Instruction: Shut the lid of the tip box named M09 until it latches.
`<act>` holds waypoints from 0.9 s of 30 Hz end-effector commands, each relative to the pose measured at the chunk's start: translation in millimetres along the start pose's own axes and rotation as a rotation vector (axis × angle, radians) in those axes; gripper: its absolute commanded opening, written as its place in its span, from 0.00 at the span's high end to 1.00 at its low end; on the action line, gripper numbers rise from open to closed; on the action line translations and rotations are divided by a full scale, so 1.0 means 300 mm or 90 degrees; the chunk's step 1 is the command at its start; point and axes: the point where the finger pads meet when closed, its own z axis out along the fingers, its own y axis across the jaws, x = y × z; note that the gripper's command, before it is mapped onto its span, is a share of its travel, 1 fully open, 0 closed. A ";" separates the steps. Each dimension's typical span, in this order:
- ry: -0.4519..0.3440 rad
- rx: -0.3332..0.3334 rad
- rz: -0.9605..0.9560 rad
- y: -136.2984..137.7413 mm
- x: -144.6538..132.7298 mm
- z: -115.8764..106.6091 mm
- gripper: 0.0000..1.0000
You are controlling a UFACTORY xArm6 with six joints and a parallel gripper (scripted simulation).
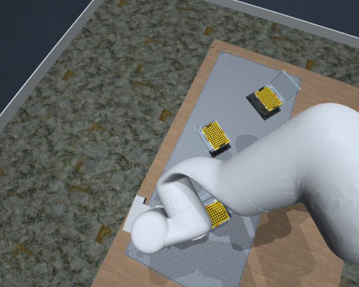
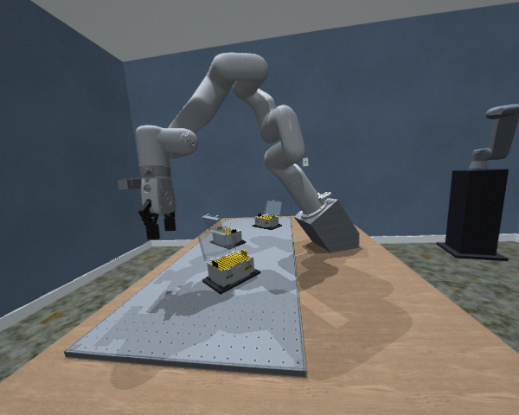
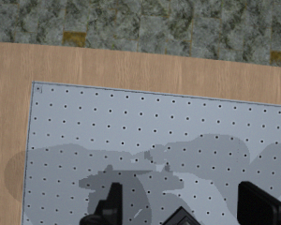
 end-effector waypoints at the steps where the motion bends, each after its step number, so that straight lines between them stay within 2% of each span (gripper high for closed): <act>1: 0.002 0.002 0.000 -0.003 0.004 -0.005 0.00; 17: 0.002 0.002 0.000 -0.003 0.004 -0.005 0.00; 27: 0.004 0.003 0.001 -0.011 0.008 -0.171 0.00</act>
